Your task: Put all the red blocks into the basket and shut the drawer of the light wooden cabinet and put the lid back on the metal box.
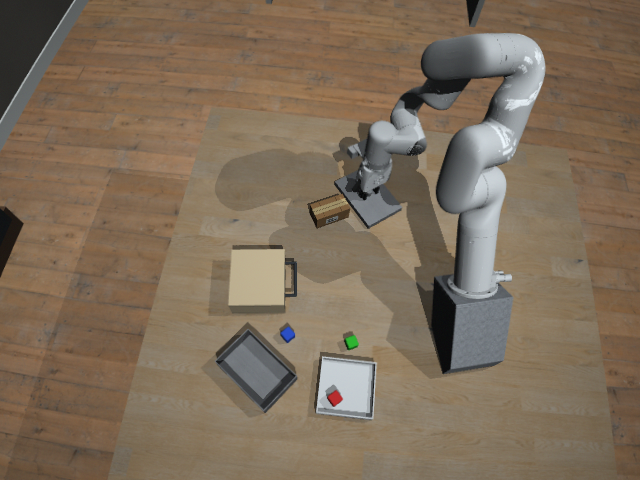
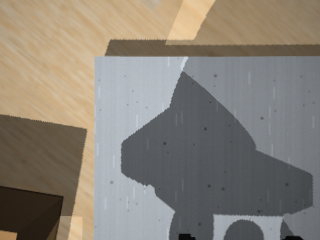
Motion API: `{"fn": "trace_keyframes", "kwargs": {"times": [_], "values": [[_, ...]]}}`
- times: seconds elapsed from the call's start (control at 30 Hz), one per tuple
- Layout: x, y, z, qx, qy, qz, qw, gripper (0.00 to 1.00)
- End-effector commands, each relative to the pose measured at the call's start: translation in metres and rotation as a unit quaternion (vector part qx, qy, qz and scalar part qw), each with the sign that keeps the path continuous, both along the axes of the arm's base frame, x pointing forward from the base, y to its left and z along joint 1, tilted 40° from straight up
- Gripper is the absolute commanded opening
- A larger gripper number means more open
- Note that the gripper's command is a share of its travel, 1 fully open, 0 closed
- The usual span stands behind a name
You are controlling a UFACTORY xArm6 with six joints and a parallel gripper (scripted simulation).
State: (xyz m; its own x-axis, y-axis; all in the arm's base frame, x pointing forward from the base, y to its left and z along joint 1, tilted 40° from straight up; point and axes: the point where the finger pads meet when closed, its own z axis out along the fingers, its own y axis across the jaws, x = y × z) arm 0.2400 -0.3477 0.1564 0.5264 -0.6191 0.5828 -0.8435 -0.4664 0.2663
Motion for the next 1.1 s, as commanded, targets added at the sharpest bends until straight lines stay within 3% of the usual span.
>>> {"fn": "trace_keyframes", "kwargs": {"times": [0.0,0.7,0.73,1.07], "values": [[0.0007,-0.0008,0.0003,-0.001,-0.001,0.000,1.000,0.44],[0.0007,-0.0011,-0.0001,-0.001,-0.001,0.000,1.000,0.44],[0.0007,-0.0011,-0.0001,-0.001,-0.001,0.000,1.000,0.00],[0.0007,-0.0011,-0.0001,-0.001,-0.001,0.000,1.000,0.00]]}}
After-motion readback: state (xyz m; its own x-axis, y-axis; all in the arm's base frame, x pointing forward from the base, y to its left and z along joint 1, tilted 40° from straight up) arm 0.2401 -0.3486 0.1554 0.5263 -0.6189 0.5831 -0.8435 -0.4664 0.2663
